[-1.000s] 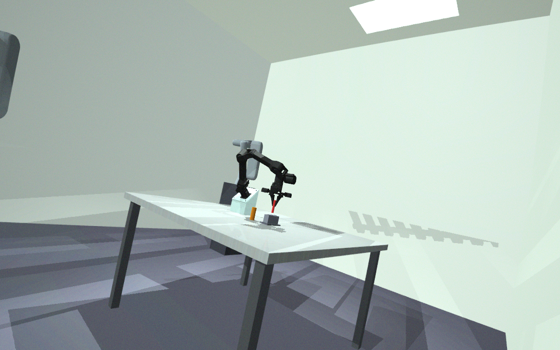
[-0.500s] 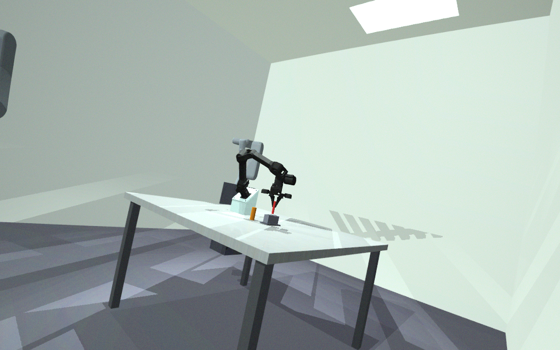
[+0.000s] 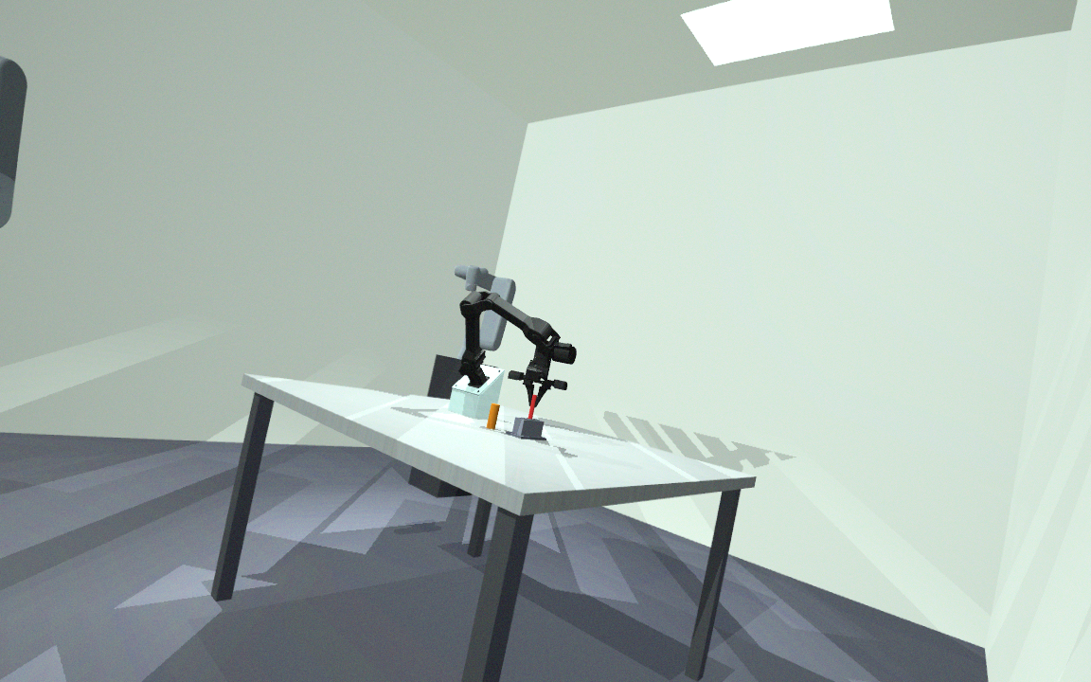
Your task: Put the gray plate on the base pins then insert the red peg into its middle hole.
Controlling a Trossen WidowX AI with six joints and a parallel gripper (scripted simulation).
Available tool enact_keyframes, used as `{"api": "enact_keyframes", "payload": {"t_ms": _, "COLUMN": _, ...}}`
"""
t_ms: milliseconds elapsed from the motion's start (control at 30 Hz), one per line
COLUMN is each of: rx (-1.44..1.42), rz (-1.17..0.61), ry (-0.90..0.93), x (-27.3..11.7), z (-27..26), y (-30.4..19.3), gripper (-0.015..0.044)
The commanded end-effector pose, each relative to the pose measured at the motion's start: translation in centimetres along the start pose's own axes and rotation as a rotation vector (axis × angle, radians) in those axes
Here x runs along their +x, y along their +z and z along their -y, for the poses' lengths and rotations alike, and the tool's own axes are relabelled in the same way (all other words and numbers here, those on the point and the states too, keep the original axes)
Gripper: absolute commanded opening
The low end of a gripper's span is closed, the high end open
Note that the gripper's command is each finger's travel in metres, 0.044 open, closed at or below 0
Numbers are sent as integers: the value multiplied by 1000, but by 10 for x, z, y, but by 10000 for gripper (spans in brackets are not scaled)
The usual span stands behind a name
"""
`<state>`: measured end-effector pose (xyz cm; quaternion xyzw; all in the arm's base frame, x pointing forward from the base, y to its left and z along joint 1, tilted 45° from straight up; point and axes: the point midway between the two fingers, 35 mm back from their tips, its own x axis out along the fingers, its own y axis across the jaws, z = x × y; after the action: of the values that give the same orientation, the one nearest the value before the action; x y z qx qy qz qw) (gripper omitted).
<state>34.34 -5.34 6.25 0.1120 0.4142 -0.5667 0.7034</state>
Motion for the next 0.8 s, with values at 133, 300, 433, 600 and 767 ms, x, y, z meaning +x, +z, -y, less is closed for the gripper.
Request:
{"api": "enact_keyframes", "payload": {"t_ms": 133, "rx": 1, "rz": 0, "ry": 1, "x": 1, "z": 0, "y": -1, "gripper": 0}}
{"api": "enact_keyframes", "payload": {"t_ms": 300, "rx": 1, "rz": 0, "ry": 0, "x": 2, "z": 0, "y": -2, "gripper": 0}}
{"api": "enact_keyframes", "payload": {"t_ms": 433, "rx": 1, "rz": 0, "ry": 0, "x": 2, "z": 1, "y": -2, "gripper": 0}}
{"api": "enact_keyframes", "payload": {"t_ms": 600, "rx": 1, "rz": 0, "ry": 0, "x": 3, "z": 1, "y": -2, "gripper": 0}}
{"api": "enact_keyframes", "payload": {"t_ms": 767, "rx": 2, "rz": 0, "ry": 0, "x": 2, "z": 1, "y": -2, "gripper": 0}}
